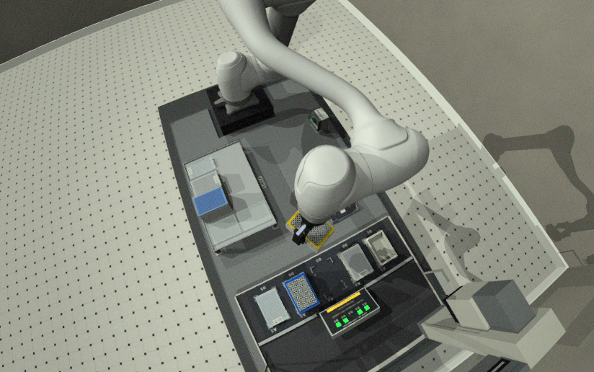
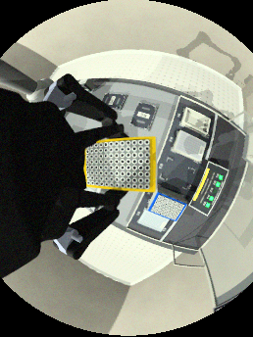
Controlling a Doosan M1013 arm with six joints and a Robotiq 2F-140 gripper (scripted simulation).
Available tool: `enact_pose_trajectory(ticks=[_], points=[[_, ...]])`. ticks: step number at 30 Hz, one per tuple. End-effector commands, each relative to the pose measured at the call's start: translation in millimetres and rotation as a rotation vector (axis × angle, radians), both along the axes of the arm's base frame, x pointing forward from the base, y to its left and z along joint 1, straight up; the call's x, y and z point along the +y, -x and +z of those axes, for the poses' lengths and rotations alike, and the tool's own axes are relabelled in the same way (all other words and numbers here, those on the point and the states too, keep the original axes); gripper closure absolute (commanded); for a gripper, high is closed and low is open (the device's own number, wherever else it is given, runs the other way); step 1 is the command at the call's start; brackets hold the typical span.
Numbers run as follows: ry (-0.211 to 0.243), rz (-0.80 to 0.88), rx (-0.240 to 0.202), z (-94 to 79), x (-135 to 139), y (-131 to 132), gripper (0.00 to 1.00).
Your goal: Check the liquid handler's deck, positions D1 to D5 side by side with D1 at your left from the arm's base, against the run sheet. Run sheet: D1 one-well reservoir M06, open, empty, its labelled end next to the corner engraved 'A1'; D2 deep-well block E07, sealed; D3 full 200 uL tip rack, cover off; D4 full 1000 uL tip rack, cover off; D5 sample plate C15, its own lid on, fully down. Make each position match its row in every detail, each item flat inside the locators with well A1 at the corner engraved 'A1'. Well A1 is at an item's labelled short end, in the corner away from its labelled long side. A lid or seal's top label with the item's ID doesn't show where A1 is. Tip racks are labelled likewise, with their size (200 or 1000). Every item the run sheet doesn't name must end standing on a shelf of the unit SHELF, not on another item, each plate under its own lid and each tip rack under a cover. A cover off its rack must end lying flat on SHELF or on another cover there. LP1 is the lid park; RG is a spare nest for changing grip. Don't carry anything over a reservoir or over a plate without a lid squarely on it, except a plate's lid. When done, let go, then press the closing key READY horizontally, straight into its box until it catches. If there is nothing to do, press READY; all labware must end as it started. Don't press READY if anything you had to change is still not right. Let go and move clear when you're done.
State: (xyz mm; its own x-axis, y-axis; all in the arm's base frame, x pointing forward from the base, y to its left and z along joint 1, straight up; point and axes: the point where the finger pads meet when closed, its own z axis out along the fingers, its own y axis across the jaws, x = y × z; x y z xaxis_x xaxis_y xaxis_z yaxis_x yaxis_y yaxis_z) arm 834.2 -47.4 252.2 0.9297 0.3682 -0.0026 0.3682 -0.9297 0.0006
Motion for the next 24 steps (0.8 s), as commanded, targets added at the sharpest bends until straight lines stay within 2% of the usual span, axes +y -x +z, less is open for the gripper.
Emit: enact_pose_trajectory(ticks=[1,19,24], points=[[0.0,-0.057,-0.002,1.3,0.1,-0.2,0.9],[0.001,-0.377,-0.002,1.3,0.1,-0.2,0.9],[0.001,-0.391,-0.002,1.3,0.1,-0.2,0.9]])
